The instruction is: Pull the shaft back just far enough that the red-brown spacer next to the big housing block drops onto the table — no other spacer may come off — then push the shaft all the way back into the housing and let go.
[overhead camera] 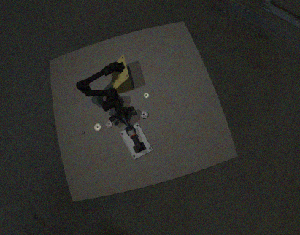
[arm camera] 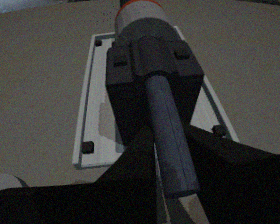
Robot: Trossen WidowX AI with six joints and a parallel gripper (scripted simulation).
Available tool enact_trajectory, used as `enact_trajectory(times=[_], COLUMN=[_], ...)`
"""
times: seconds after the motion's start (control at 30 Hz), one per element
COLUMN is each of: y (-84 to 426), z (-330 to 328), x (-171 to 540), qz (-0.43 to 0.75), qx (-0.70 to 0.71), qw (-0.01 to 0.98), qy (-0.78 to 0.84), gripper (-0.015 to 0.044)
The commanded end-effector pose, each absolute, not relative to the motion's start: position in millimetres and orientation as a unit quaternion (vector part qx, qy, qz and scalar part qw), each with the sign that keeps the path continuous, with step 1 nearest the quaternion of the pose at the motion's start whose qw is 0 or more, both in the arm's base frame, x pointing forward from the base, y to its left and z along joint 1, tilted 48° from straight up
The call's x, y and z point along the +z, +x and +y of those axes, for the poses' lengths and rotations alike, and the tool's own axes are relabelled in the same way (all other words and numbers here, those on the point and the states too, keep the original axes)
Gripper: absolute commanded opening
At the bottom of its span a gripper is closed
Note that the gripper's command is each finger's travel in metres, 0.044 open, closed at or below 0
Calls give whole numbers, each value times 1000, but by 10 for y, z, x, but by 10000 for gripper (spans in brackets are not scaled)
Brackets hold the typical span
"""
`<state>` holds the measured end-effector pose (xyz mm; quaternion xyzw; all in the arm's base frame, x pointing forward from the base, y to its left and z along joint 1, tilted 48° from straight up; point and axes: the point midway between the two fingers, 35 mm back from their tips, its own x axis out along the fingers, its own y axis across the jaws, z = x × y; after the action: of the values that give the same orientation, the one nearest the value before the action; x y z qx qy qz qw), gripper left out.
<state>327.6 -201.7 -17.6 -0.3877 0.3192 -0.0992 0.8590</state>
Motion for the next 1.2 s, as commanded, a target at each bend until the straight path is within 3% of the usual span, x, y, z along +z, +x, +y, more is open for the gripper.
enact_trajectory(times=[0.0,1.17], y=[3252,3205], z=[-2009,-2006], x=[-181,-174], qz=[321,321], qx=[-99,-98], qw=[858,858], qy=[-389,-389], gripper=[0,0])
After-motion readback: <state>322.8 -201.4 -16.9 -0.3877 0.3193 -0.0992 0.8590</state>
